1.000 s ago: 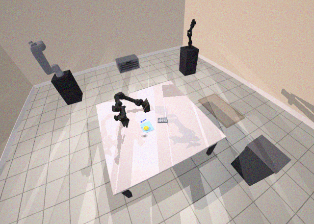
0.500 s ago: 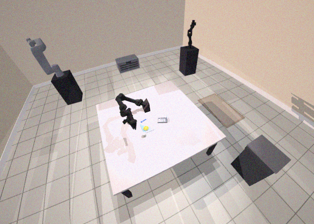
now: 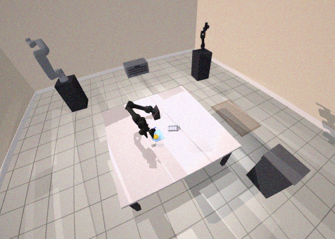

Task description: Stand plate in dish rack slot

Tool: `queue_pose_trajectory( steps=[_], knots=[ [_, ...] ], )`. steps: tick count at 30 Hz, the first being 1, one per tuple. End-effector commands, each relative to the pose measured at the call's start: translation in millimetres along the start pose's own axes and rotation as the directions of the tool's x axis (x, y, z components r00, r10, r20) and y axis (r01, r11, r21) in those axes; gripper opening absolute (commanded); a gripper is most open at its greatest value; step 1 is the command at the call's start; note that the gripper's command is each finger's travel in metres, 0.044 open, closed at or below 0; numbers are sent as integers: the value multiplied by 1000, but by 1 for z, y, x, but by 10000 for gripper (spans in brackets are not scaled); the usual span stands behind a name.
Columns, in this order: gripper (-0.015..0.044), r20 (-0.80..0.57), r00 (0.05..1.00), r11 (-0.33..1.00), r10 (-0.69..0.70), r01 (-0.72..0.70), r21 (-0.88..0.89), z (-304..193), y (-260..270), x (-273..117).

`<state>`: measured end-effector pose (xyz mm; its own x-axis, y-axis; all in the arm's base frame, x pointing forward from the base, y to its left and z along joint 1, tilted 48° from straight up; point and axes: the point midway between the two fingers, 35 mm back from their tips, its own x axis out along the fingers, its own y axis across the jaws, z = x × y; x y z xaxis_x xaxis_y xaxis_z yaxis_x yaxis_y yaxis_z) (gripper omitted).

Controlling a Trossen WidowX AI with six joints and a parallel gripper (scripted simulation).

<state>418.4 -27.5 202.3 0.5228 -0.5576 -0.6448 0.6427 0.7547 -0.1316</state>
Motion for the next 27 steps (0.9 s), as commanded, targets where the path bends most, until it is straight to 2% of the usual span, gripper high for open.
queue_pose_trajectory(
  steps=[1, 13, 27],
  knots=[
    [400, -51, 997, 991, -60, 53, -122, -21, -4, 13],
    [400, -159, 962, 880, -222, 127, -458, -72, -20, 35],
    [400, -226, 880, 614, -417, 89, -784, -124, -52, 45]
  ],
)
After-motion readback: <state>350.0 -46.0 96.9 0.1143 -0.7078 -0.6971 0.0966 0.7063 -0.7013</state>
